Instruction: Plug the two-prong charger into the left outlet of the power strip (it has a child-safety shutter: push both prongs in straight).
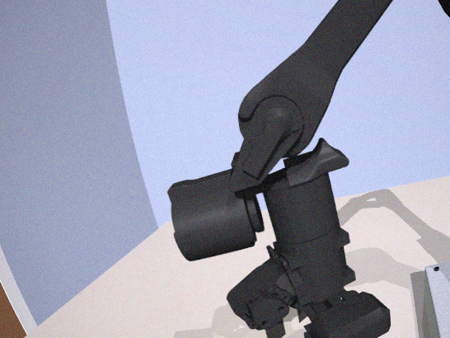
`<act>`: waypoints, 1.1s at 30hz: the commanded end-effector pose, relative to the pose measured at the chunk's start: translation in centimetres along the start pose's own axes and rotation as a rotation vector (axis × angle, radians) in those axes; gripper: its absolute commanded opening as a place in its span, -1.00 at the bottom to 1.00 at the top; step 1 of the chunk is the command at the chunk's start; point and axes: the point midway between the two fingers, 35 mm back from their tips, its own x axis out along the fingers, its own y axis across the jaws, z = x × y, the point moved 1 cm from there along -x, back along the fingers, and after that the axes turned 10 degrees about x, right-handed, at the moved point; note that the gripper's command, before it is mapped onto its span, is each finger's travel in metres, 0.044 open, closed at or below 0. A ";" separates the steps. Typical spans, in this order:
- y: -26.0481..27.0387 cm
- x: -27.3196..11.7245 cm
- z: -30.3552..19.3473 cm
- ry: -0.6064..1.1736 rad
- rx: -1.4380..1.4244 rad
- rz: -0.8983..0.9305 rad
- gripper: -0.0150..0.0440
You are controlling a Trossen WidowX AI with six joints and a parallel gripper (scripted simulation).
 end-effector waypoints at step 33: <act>-2.3 2.6 -0.3 0.007 0.639 0.046 -0.49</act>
